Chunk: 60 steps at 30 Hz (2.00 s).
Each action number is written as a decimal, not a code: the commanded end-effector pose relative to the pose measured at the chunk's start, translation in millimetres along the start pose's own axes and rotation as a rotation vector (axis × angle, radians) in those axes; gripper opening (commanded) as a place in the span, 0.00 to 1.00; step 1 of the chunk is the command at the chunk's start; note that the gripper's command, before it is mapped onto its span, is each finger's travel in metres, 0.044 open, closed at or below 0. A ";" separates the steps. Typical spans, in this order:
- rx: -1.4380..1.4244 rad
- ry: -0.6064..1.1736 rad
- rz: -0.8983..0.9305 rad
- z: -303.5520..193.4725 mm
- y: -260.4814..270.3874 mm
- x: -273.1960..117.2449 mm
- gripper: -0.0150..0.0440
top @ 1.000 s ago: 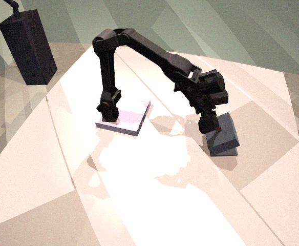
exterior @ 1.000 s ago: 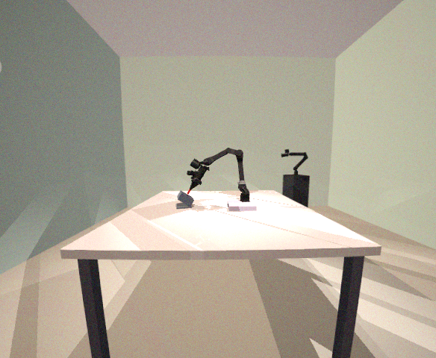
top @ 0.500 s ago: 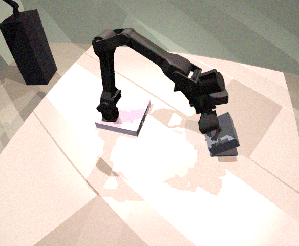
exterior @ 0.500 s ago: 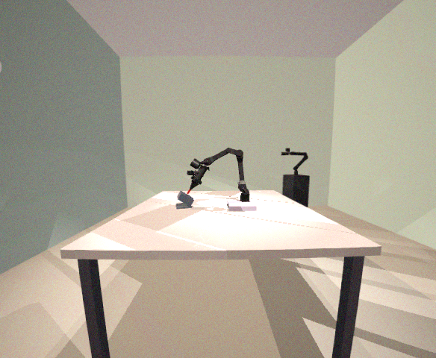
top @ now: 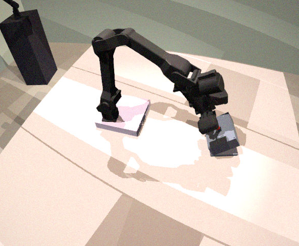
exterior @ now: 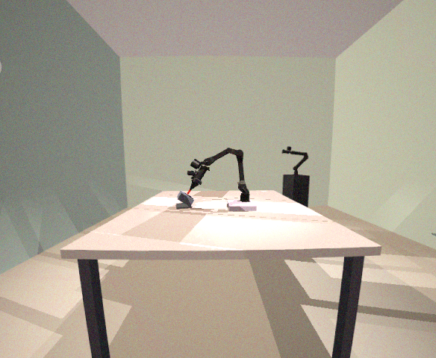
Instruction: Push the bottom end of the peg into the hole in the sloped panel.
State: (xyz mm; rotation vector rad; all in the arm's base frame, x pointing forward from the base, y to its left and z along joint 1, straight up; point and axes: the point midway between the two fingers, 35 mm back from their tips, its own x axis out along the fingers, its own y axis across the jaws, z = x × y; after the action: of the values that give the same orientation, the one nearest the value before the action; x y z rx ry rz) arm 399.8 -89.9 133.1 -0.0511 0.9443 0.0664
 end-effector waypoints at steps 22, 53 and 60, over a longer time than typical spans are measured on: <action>-0.002 0.002 0.002 -0.9 0.3 11.1 0.25; -0.002 0.001 0.002 -0.3 -0.8 26.8 0.25; -0.002 0.001 0.002 -0.4 -0.9 30.3 0.25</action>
State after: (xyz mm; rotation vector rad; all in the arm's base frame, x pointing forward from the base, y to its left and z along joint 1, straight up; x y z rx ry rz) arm 415.6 -88.9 110.5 -0.0523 0.9445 0.0752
